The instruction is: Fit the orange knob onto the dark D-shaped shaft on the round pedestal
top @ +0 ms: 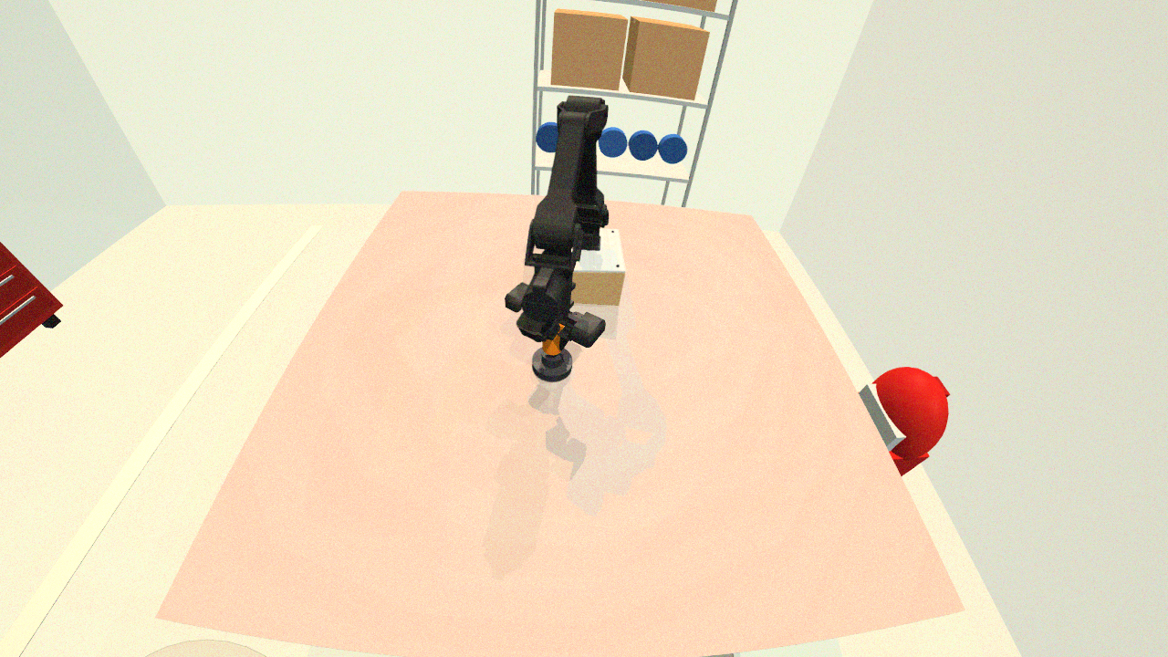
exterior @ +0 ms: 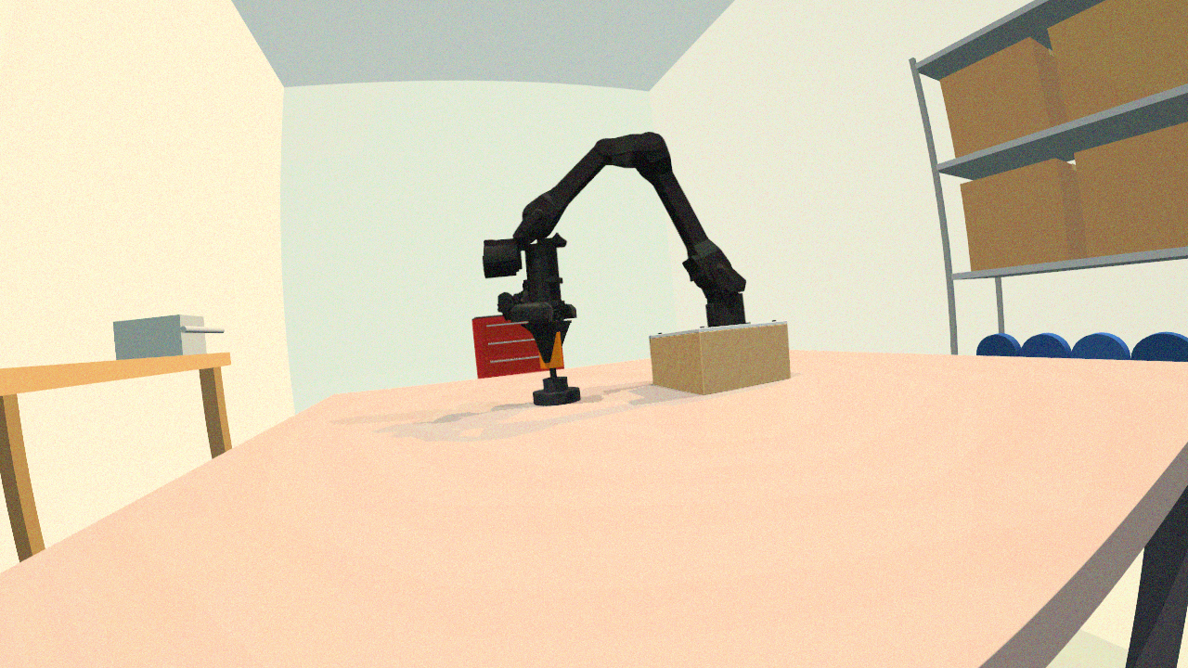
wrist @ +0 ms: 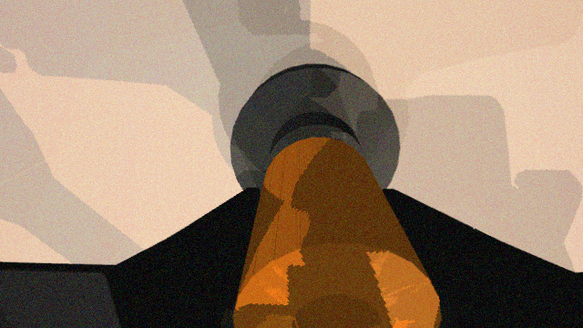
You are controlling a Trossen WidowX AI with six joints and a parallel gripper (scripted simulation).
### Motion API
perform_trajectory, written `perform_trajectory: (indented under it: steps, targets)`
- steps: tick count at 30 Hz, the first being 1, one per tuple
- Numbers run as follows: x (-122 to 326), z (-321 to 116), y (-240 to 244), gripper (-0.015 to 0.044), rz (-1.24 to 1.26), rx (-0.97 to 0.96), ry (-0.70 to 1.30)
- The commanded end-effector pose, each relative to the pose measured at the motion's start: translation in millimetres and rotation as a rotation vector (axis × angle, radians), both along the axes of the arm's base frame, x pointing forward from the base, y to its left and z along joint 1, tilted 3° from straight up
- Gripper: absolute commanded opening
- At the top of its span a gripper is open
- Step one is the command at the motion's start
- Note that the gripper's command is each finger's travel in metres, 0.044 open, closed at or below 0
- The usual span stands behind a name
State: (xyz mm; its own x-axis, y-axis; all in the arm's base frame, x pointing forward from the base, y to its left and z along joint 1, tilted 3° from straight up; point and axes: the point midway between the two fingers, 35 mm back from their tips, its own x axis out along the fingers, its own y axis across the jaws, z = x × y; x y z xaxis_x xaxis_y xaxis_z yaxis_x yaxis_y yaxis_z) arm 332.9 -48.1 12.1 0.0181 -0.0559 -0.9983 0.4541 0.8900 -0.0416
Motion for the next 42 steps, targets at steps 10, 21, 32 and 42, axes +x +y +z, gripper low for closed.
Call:
perform_trajectory:
  steps: [10, 21, 32, 42]
  targets:
    - [-4.1, -2.9, 0.0, 0.0000, -0.005, -0.005, 0.001]
    - [-2.0, -2.4, -0.1, 0.0000, -0.005, -0.005, 0.000]
    - [-0.2, 2.3, 0.0, 0.0000, -0.005, -0.005, 0.000]
    - [2.7, 3.1, -0.7, 0.0000, -0.214, -0.001, -0.012]
